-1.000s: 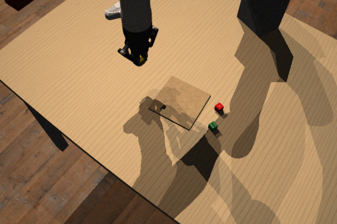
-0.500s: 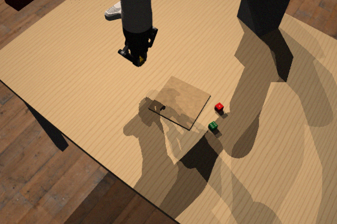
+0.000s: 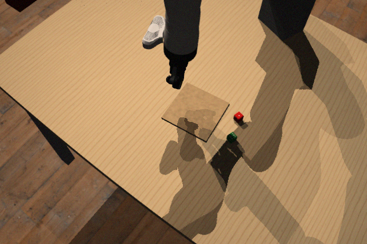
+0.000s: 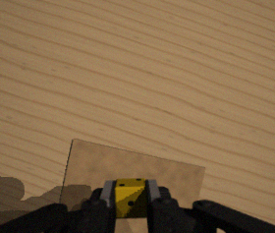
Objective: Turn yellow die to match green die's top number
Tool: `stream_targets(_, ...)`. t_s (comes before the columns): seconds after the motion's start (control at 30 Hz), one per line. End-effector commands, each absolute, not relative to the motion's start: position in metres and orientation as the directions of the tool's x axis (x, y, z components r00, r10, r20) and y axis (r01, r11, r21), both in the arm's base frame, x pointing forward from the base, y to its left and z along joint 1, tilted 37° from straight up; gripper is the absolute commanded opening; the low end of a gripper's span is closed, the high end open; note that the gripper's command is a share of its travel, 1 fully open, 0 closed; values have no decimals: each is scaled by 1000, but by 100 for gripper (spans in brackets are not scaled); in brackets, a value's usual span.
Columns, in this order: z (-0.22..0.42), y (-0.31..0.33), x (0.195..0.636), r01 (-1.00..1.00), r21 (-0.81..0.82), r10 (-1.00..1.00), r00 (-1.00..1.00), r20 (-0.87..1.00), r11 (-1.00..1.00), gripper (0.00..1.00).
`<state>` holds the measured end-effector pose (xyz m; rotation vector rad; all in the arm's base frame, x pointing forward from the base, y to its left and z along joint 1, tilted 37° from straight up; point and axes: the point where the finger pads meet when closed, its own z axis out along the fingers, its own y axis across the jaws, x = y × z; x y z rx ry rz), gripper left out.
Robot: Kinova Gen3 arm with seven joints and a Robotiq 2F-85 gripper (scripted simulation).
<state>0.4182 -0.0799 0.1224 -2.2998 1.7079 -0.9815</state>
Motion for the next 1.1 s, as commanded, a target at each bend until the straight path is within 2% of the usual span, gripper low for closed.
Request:
stream_targets(0.0,110,-42,416,-788,-411,-855,266,445,-459,15)
stream_targets(0.5,107,-33,415,-772,-385,-825,303,477,-506,15)
stream_targets(1.07,106,-32,415,-773,-384,-777,212,593,-504,15)
